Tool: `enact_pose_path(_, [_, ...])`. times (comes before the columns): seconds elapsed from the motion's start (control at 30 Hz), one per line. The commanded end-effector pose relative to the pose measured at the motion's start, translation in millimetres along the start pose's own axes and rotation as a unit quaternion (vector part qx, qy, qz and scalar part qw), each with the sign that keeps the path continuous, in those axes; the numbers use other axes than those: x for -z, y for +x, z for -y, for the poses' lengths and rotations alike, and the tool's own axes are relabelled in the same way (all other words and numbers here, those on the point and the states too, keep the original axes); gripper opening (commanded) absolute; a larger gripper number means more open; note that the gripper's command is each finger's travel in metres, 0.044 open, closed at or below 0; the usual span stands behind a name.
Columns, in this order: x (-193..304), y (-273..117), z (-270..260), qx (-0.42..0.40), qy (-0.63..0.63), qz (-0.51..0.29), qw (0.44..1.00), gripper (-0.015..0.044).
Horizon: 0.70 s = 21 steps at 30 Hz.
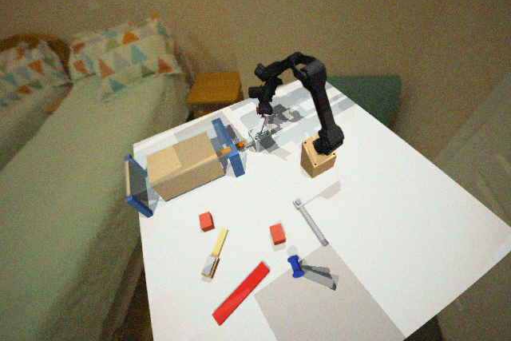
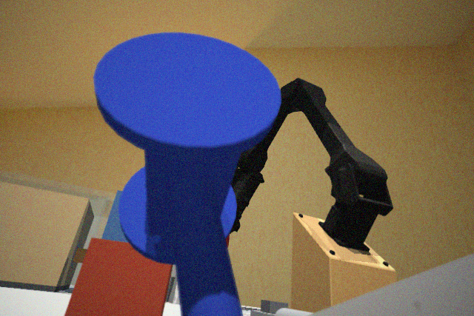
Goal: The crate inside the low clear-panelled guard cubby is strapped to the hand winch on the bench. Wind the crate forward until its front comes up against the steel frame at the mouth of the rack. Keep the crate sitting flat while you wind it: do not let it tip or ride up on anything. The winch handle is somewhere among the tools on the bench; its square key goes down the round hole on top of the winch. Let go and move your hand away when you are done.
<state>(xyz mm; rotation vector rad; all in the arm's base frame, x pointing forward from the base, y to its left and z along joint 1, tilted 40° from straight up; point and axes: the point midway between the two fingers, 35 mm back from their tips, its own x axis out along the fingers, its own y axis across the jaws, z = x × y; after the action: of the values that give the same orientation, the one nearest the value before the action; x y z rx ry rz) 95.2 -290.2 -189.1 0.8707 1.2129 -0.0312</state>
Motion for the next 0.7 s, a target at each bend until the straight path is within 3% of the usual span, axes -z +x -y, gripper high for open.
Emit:
enact_pose_path(0.0, [-11.0,6.4,1.2,0.0,-0.008,0.006,1.0,0.0])
enact_pose_path(0.67, [-30.6,14.9,0.9,0.0,-0.009,0.007,1.0,0.0])
